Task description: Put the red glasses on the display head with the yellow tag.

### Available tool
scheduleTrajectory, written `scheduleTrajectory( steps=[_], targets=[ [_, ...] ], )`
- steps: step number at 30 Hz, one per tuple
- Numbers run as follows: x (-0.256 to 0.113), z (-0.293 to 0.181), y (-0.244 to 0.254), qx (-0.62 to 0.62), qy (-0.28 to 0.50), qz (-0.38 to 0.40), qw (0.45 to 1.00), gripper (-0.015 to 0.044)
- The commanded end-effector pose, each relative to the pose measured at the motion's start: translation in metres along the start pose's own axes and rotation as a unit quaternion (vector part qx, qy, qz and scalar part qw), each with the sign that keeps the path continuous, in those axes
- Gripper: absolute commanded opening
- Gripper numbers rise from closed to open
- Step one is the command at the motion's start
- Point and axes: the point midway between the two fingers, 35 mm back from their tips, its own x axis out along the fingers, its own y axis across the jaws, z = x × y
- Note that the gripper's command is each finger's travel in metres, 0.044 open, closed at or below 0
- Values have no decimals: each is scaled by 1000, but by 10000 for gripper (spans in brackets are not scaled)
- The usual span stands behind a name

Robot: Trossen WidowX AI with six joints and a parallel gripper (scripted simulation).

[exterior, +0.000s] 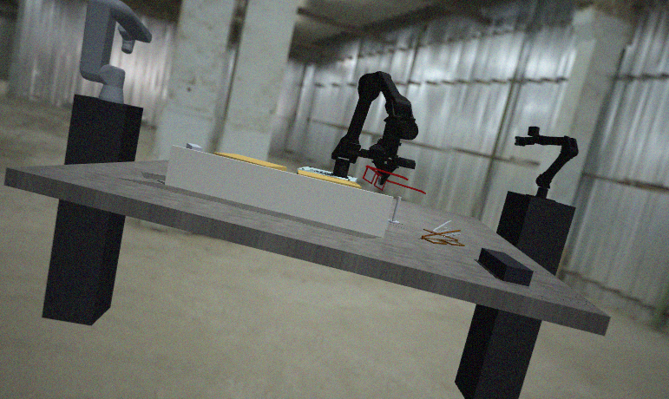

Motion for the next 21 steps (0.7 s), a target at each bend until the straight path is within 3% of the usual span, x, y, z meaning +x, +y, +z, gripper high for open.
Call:
scheduleTrajectory(
  steps=[1, 21],
  targets=[
    [-12, -2, -1, 3, 0, -2, 1000, 0],
    [-16, 39, -87, -136, -1, -6, 991, 0]
  ],
)
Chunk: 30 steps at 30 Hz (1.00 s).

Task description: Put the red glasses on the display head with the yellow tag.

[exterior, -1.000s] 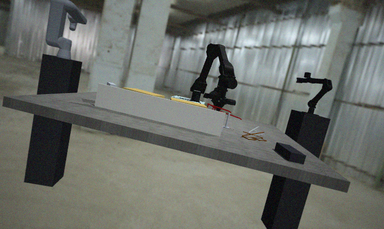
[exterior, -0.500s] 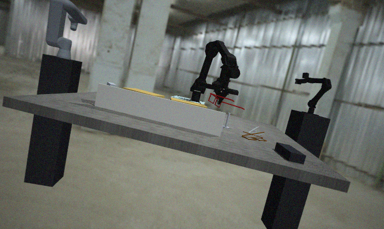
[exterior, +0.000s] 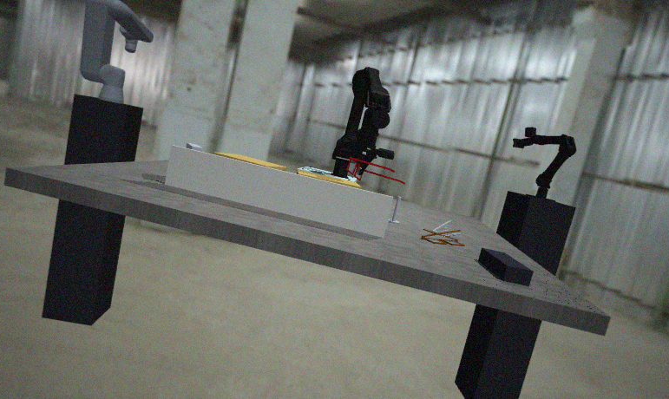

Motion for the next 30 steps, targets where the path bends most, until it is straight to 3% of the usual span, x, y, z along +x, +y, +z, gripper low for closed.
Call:
scheduleTrajectory(
  steps=[1, 14, 30],
  targets=[
    [0, 3, -25, -41, -2, -1, 999, 0],
    [3, -3, -91, -149, -1, -4, 989, 0],
    [14, -2, -94, -155, -1, -4, 988, 0]
  ],
)
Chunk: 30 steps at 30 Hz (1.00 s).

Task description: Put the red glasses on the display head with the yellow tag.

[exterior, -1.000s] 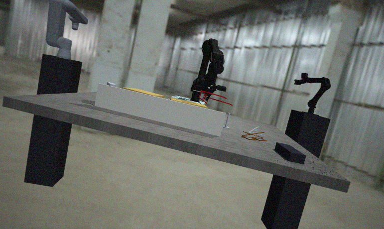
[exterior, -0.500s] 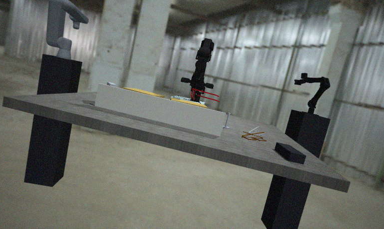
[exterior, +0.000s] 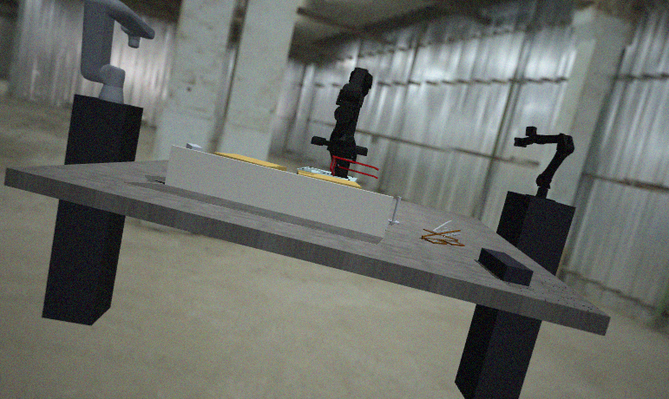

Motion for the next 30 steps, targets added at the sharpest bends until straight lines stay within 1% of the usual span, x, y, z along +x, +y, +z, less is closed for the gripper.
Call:
scheduleTrajectory(
  steps=[1, 30],
  targets=[
    [6, 1, 0, -4, 0, -1, 1000, 0],
    [38, 4, 0, -4, 0, -1, 1000, 0]
  ],
)
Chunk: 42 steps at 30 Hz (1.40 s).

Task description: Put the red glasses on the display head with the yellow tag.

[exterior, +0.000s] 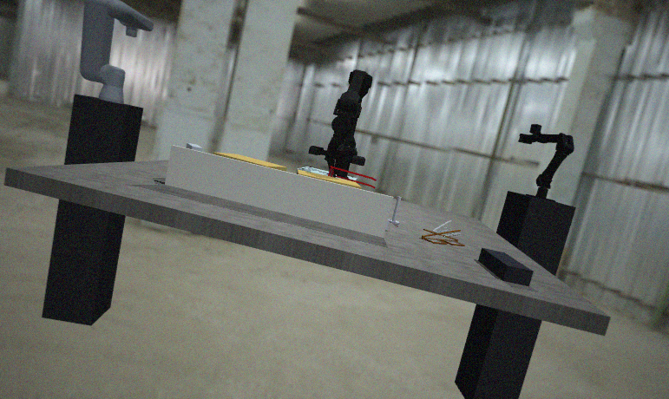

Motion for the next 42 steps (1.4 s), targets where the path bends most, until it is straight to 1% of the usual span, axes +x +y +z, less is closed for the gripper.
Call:
scheduleTrajectory(
  steps=[1, 42],
  targets=[
    [6, 0, 0, -3, 0, -1, 1000, 0],
    [49, -3, 0, -3, 0, -1, 1000, 0]
  ],
)
